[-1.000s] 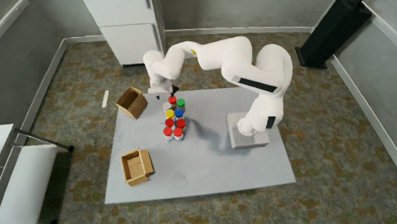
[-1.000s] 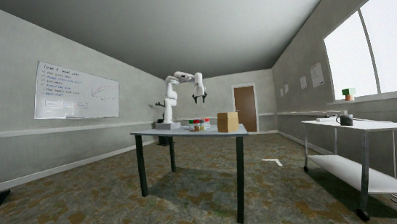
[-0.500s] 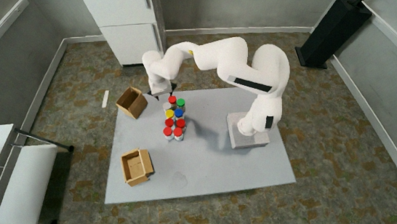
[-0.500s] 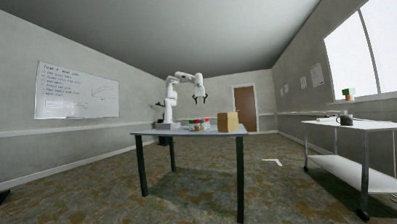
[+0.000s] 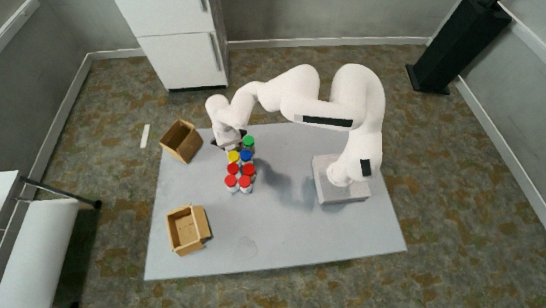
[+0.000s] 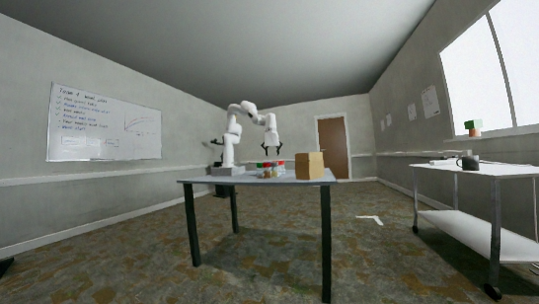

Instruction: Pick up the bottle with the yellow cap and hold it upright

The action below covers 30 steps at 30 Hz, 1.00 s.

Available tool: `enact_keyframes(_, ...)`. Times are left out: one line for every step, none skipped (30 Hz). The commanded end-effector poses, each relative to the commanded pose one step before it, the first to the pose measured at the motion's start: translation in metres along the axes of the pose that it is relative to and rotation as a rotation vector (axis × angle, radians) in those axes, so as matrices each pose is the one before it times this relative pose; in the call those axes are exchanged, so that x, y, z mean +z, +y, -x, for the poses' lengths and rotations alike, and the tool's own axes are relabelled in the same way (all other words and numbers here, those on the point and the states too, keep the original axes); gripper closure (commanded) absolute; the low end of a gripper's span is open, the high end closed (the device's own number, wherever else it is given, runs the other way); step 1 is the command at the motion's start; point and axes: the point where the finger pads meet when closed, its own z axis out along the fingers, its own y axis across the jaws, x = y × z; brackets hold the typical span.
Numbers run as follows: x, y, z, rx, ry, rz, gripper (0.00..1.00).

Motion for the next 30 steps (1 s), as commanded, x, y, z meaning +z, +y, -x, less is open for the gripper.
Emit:
enact_keyframes(0.01252,0.00954,0.00586,-0.00564,-0.00965,0.01849,0.21)
enact_keyframes(0.00000,0.00000,0.00000,0.00000,0.00000,0.00000,0.21)
enact_keyframes(-0.01358,-0.00694,-0.00425,0.00496,0.00582,-0.01216,0.21)
enact_keyframes(0.00148,0.00080,0.00057,-0.00059,-0.00064,0.00142,0.21)
enact_keyframes(0.00148,0.00080,0.00057,-0.00059,-0.00064,0.00142,0.21)
enact_keyframes(0.00148,0.00080,0.00057,-0.00059,-0.00064,0.00142,0.21)
enact_keyframes(0.00149,0.00079,0.00057,-0.00059,-0.00064,0.00142,0.21)
enact_keyframes(0.00149,0.00079,0.00057,-0.00059,-0.00064,0.00142,0.21)
enact_keyframes(0.00149,0.00079,0.00057,-0.00059,-0.00064,0.00142,0.21)
enact_keyframes(0.00149,0.00079,0.00057,-0.00059,-0.00064,0.00142,0.21)
enact_keyframes(0.00149,0.00078,0.00057,-0.00059,-0.00064,0.00142,0.21)
enact_keyframes(0.00149,0.00078,0.00057,-0.00059,-0.00064,0.00142,0.21)
enact_keyframes(0.00000,0.00000,0.00000,0.00000,0.00000,0.00000,0.21)
enact_keyframes(0.00000,0.00000,0.00000,0.00000,0.00000,0.00000,0.21)
enact_keyframes(0.00000,0.00000,0.00000,0.00000,0.00000,0.00000,0.21)
enact_keyframes(0.00000,0.00000,0.00000,0.00000,0.00000,0.00000,0.21)
enact_keyframes(0.00000,0.00000,0.00000,0.00000,0.00000,0.00000,0.21)
enact_keyframes(0.00000,0.00000,0.00000,0.00000,0.00000,0.00000,0.21)
enact_keyframes(0.00000,0.00000,0.00000,0.00000,0.00000,0.00000,0.21)
enact_keyframes(0.00410,-0.00108,-0.00074,0.00055,0.00112,-0.00212,0.21)
enact_keyframes(0.00500,0.00005,0.00003,-0.00006,-0.00008,0.00016,0.21)
enact_keyframes(0.00500,0.00005,0.00003,-0.00006,-0.00008,0.00016,0.21)
enact_keyframes(0.00500,0.00005,0.00003,-0.00006,-0.00008,0.00016,0.21)
enact_keyframes(0.00500,0.00005,0.00003,-0.00006,-0.00008,0.00016,0.21)
enact_keyframes(0.00500,0.00005,0.00003,-0.00006,-0.00008,0.00016,0.21)
enact_keyframes(0.00500,0.00005,0.00003,-0.00006,-0.00008,0.00016,0.21)
enact_keyframes(0.00500,0.00005,0.00003,-0.00006,-0.00008,0.00016,0.21)
enact_keyframes(0.00500,0.00004,0.00003,-0.00006,-0.00008,0.00016,0.21)
enact_keyframes(0.00500,0.00004,0.00003,-0.00006,-0.00008,0.00016,0.21)
enact_keyframes(0.00000,0.00000,0.00000,0.00000,0.00000,0.00000,0.21)
